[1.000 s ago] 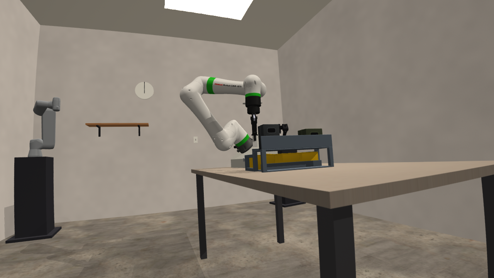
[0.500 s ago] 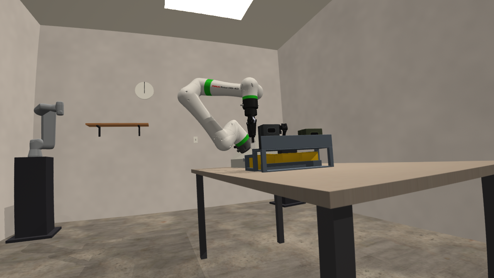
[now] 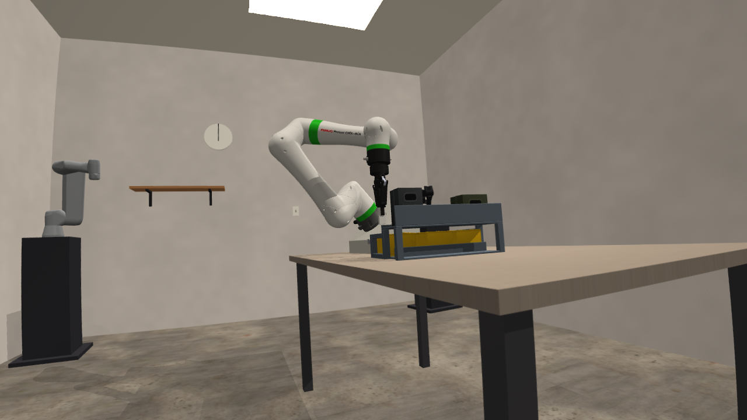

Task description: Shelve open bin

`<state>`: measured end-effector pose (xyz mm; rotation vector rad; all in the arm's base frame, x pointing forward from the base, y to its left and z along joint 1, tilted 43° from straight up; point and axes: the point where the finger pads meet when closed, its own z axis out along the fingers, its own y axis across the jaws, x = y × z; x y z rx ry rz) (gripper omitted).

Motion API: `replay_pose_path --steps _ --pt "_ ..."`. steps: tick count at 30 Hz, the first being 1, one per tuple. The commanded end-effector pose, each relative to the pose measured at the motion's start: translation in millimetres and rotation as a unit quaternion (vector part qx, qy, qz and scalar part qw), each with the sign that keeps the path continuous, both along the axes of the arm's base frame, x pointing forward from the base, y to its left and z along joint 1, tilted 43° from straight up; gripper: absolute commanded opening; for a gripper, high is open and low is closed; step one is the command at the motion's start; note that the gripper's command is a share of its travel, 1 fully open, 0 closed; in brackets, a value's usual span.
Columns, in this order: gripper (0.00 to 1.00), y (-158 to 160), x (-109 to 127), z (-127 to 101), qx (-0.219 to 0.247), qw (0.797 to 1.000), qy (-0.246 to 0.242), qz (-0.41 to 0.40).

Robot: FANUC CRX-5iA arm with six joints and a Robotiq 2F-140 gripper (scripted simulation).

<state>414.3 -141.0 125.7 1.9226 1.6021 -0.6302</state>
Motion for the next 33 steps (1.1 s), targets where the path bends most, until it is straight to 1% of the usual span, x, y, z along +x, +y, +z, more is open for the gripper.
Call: replay_pose_path --steps 1,19,33 --pt "0.0 0.2 0.1 0.1 0.0 1.0 0.0 0.0" --pt "0.0 -0.9 0.1 -1.1 0.0 1.0 0.0 0.0" --pt "0.0 -14.8 0.0 -16.1 0.0 1.0 0.0 0.0"
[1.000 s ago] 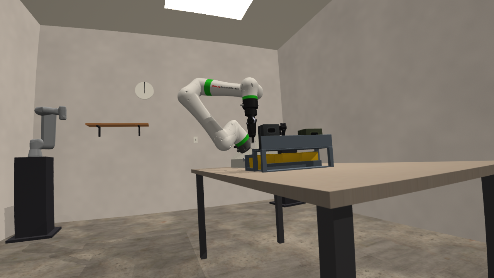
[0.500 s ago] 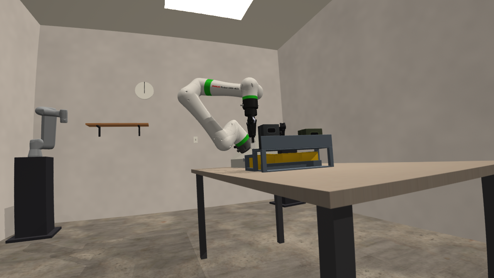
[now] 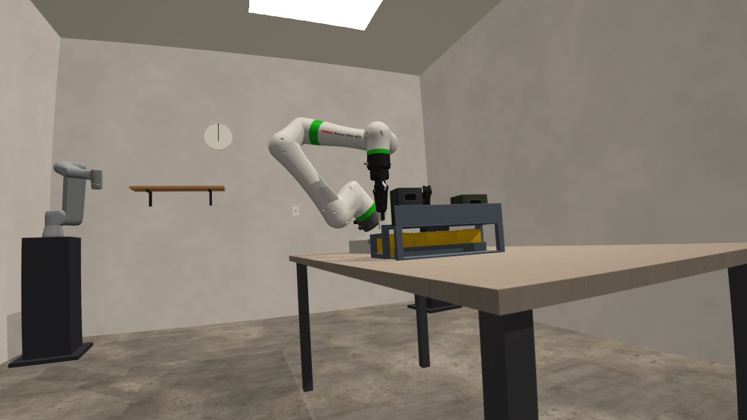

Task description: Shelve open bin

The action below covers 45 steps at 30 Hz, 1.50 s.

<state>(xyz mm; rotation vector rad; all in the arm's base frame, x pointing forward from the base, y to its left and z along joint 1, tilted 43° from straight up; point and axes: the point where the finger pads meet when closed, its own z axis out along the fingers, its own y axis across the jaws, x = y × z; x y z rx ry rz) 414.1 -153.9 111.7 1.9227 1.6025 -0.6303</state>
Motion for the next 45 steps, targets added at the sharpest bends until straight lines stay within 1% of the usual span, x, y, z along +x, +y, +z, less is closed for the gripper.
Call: replay_pose_path --steps 1,14,16,27,31,45 --pt "0.0 -3.7 0.2 -4.1 0.0 1.0 0.0 0.0" --pt "0.0 -32.5 0.0 -35.3 0.0 1.0 0.0 0.0" --pt "0.0 -32.5 0.0 -35.3 0.0 1.0 0.0 0.0" --pt "0.0 -52.3 -0.2 -56.7 0.0 1.0 0.0 0.0" --pt "0.0 -56.6 -0.3 -61.4 0.0 1.0 0.0 0.0" --pt "0.0 -60.4 -0.3 -65.5 0.0 1.0 0.0 0.0"
